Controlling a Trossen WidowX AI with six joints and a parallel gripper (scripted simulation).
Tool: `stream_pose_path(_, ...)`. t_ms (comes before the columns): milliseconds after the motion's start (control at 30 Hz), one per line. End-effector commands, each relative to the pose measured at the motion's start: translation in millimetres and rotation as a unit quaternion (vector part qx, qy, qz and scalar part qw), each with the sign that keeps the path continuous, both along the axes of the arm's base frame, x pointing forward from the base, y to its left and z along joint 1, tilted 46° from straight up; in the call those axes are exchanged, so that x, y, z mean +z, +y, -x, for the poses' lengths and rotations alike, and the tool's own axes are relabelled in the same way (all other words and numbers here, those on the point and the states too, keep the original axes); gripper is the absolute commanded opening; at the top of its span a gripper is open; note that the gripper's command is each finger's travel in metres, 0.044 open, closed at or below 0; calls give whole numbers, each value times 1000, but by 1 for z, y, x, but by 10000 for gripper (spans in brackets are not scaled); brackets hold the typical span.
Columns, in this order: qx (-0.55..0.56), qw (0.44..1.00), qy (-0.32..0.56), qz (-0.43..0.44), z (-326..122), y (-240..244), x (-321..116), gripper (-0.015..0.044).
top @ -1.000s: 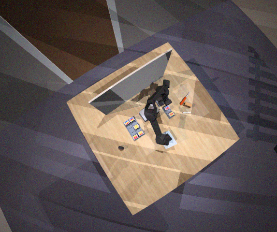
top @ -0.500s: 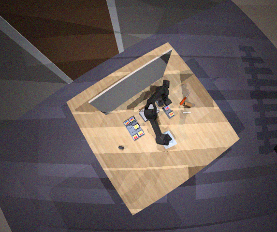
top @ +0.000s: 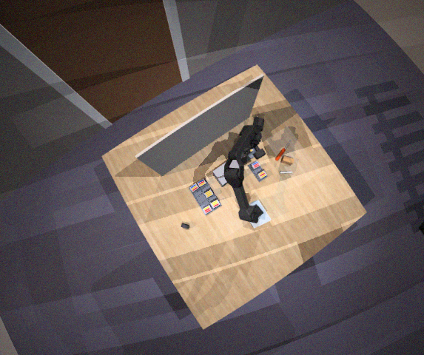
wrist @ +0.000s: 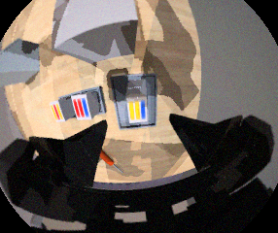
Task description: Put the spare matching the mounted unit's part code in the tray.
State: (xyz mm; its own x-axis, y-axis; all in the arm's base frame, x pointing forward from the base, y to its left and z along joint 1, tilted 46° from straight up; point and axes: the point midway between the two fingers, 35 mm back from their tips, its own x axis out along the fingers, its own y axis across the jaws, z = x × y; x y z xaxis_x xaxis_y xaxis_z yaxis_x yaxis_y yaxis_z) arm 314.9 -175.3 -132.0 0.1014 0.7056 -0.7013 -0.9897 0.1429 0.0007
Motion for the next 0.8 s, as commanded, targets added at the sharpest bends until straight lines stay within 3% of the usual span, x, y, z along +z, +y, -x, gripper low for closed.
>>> stream_pose_path(0, -1, 1000, -6, 6, 6, -32, 35, 440)
stream_pose_path(767, -10, 1000, -12, 11, 4, -33, 32, 440)
